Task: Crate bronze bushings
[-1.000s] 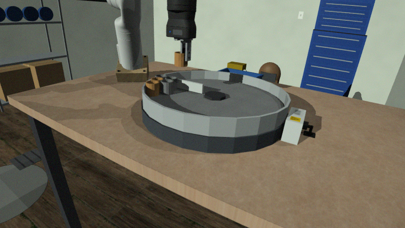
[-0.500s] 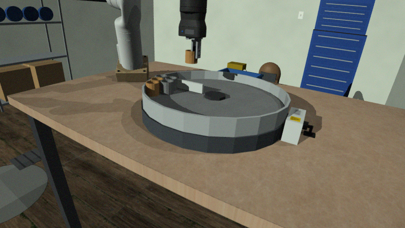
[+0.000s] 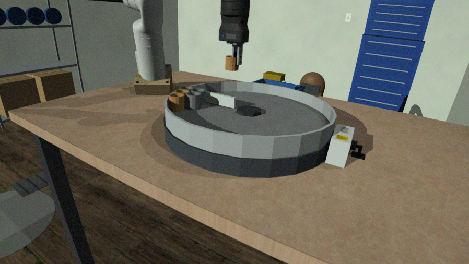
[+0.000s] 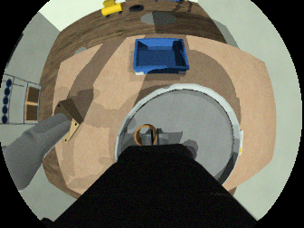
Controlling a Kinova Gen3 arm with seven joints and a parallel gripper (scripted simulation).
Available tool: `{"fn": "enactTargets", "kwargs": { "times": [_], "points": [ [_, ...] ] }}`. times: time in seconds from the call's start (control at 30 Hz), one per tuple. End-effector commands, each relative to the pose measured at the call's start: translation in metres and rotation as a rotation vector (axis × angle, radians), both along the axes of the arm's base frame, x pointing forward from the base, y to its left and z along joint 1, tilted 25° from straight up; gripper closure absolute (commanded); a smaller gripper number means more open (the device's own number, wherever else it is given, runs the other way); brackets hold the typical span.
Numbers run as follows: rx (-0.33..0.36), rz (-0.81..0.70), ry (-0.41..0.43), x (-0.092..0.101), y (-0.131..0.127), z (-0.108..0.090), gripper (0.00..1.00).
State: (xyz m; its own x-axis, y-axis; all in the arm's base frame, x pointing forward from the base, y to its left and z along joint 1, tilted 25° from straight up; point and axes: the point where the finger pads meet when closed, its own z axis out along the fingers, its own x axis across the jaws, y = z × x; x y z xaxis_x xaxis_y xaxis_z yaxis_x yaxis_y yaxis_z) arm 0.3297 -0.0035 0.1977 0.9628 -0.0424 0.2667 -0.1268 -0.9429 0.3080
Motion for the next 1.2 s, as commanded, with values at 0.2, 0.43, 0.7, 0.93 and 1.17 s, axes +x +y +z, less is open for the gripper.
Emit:
{"fn": "enactTargets", "kwargs": {
  "times": [0.2, 0.43, 0.7, 0.93, 1.17],
  "points": [
    [-0.013, 0.003, -0.001, 0.0, 0.0, 0.0, 1.0],
    [-0.013, 0.003, -0.001, 0.006, 0.054, -0.018, 1.0],
    [-0.013, 0.003, -0.001, 0.006, 0.054, -0.018, 1.0],
    [-0.012, 0.004, -0.001, 0.011, 0.098, -0.033, 1.0],
    [-0.012, 0.004, -0.001, 0.012, 0.108, -0.037, 1.0]
  ]
}}
